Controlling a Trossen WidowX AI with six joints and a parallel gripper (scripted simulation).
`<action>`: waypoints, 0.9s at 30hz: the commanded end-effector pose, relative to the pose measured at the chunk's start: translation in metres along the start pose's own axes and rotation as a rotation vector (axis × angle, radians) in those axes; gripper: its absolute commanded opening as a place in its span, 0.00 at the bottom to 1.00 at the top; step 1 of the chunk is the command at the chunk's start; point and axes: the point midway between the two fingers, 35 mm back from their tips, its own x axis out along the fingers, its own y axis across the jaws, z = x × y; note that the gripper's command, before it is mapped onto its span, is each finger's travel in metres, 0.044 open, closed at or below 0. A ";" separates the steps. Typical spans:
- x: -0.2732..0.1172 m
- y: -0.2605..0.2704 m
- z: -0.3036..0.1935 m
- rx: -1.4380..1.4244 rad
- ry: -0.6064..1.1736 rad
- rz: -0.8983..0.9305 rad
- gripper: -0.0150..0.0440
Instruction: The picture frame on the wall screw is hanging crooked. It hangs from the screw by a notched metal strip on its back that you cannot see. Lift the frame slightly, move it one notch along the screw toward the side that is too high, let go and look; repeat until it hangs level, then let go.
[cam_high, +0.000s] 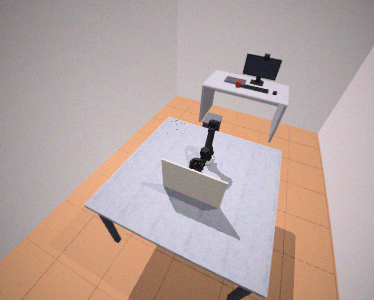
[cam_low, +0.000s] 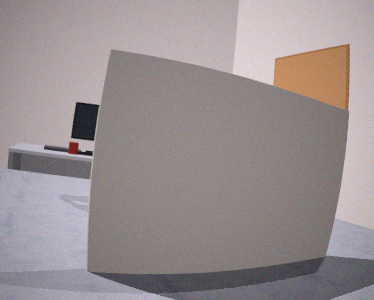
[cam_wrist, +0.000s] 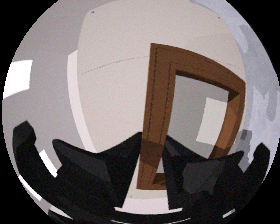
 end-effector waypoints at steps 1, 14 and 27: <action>0.000 0.000 0.000 -0.023 -0.001 0.002 0.25; 0.000 0.000 0.000 -0.086 -0.002 0.002 0.25; 0.000 -0.001 -0.001 -0.157 -0.003 0.002 0.25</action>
